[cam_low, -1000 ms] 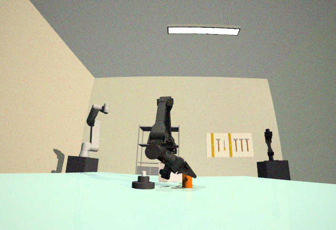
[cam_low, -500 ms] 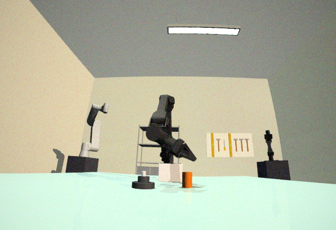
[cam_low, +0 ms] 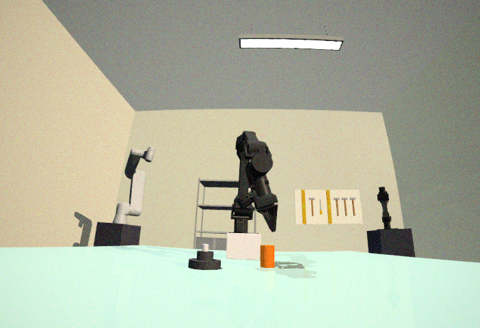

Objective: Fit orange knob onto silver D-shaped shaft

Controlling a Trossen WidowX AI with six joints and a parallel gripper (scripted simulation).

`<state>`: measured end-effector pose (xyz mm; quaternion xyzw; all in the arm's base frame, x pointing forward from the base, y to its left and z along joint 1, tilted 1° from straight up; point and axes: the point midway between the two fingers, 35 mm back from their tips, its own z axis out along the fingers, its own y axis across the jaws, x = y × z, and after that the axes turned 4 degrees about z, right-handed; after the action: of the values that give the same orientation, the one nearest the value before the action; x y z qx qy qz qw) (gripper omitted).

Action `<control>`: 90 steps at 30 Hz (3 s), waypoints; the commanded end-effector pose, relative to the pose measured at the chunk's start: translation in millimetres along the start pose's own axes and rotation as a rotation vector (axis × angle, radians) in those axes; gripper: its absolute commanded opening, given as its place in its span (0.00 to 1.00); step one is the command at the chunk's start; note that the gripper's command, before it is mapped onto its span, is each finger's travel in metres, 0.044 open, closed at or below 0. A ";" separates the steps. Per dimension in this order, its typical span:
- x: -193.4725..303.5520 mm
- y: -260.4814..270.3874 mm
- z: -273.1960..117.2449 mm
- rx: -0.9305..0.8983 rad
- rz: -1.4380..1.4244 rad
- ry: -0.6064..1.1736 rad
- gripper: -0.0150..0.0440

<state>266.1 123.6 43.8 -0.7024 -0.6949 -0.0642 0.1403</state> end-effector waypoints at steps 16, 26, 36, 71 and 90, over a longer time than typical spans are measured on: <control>1.6 4.7 -25.9 -0.079 -0.323 -0.295 1.00; 1.9 4.4 -25.2 0.074 -1.296 -0.318 1.00; 1.9 4.1 -24.7 0.214 -2.073 -0.298 1.00; 1.9 3.9 -23.9 0.429 -3.082 -0.199 1.00; -11.3 9.1 22.3 0.429 -3.082 -0.198 1.00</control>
<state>275.0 120.6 24.7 0.6952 -0.7186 0.0006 -0.0160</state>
